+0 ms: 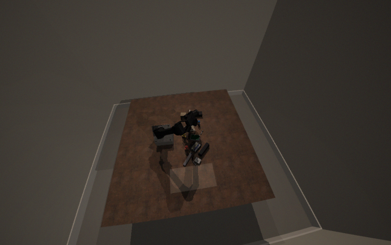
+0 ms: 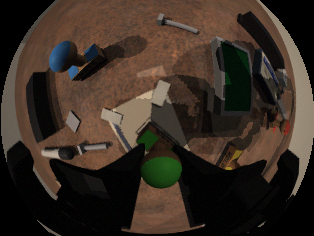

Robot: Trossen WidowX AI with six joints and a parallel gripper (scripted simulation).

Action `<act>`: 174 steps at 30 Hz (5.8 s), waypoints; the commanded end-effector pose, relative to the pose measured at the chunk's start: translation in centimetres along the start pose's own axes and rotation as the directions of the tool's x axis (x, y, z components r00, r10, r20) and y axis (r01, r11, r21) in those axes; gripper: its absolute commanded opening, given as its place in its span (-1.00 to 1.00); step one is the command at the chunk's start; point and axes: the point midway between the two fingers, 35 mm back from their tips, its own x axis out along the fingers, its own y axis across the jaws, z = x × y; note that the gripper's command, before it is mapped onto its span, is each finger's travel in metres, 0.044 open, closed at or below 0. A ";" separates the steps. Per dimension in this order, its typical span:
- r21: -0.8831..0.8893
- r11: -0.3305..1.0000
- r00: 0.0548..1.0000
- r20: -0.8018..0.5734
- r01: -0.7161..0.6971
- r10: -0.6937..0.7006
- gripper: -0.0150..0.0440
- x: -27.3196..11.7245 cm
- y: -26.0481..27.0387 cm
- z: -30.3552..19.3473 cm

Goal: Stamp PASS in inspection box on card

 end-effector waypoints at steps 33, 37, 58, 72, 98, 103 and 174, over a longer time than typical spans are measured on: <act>0.002 1.000 1.000 0.001 -0.002 0.002 -0.49 -2.9 0.1 0.2; 0.002 1.000 1.000 0.001 -0.002 0.002 -0.49 -3.5 0.2 0.2; 0.003 1.000 1.000 0.001 -0.001 0.001 -0.49 -6.9 0.0 0.1; 0.001 1.000 1.000 -0.002 -0.022 0.022 -0.49 -7.4 -3.2 7.7; 0.010 1.000 1.000 0.005 0.004 -0.004 -0.49 -6.3 -12.4 16.9; 0.010 1.000 1.000 0.005 0.004 -0.004 -0.49 -5.5 -12.3 16.9; 0.010 1.000 1.000 0.004 0.003 -0.003 0.42 -12.2 -12.4 16.8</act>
